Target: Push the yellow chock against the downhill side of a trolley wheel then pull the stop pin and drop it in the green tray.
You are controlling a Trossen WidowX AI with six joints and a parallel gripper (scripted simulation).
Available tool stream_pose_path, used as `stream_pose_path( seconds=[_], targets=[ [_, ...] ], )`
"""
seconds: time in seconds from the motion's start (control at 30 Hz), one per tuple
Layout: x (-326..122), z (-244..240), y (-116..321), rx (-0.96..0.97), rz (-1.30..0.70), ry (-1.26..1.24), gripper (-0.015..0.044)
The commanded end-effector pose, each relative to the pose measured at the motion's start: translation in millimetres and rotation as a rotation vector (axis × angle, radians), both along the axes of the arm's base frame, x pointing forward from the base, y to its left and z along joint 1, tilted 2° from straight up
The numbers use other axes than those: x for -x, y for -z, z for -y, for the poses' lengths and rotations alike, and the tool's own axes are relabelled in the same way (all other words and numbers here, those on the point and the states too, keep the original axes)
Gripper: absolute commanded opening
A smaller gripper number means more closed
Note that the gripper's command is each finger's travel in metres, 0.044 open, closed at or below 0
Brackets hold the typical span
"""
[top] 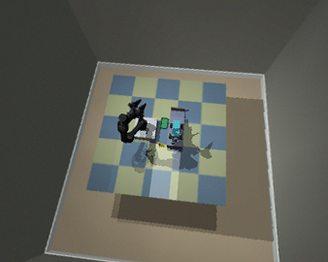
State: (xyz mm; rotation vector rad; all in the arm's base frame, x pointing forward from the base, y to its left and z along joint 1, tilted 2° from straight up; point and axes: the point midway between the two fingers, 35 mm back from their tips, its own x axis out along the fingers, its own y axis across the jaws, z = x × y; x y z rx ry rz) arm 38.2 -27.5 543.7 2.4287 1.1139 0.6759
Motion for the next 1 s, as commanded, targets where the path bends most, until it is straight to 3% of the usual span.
stream_pose_path(
  seconds=[0.0, 0.23, 0.63, 0.97],
  targets=[
    [-0.2, -1.0, 0.3, 0.008, 0.006, 0.005, 0.0374],
    [-13.1, -38.3, 12.7, 0.317, 0.204, 0.177, 0.0190],
    [-59.1, -88.7, 49.1, 0.942, 0.506, 0.374, 0.0190],
    [-111.2, -102.4, 91.4, 1.481, 0.674, 0.396, 0.0190]
  ],
)
